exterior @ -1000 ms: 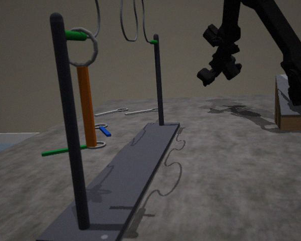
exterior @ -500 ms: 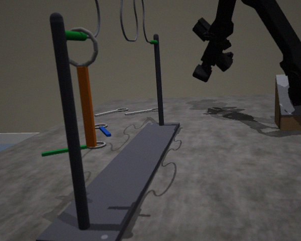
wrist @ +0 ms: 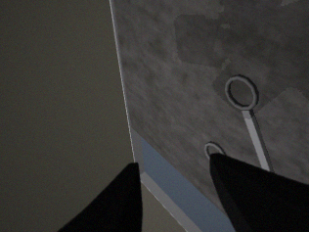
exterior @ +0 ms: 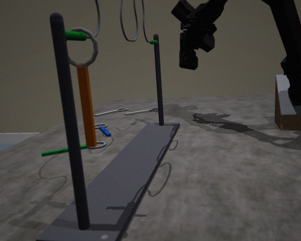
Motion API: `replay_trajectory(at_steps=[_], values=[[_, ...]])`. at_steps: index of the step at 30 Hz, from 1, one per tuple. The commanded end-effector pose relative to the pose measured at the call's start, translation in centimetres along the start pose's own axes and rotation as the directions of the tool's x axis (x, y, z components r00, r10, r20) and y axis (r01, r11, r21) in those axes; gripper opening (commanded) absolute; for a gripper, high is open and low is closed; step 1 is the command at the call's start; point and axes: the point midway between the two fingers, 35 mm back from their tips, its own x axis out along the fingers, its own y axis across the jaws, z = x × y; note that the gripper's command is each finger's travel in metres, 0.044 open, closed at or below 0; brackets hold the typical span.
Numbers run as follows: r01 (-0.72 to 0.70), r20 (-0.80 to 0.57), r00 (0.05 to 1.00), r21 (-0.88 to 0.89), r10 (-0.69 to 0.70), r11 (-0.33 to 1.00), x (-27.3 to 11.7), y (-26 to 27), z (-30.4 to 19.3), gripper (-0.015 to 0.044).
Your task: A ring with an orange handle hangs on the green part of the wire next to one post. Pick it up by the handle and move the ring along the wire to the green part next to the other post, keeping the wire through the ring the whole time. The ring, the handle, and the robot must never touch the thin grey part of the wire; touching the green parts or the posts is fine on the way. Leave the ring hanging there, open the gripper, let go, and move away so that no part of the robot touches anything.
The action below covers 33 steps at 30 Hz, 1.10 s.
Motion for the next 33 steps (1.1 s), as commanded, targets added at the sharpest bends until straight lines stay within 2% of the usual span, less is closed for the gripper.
replay_trajectory(at_steps=[1, 12, 21, 33], values=[[-0.023, -0.028, 0.999, -0.105, 0.021, 0.994, -2.7, -1.0, -2.2, 0.0160], [-0.111, -0.145, 0.988, -0.380, 0.059, 0.918, -10.9, -4.7, -7.8, 0.0160], [-0.173, -0.229, 0.972, -0.564, 0.048, 0.807, -16.8, -8.8, -10.2, 0.0160], [-0.167, -0.252, 0.963, -0.838, -0.096, 0.519, -21.6, -19.0, -11.0, 0.0160]])
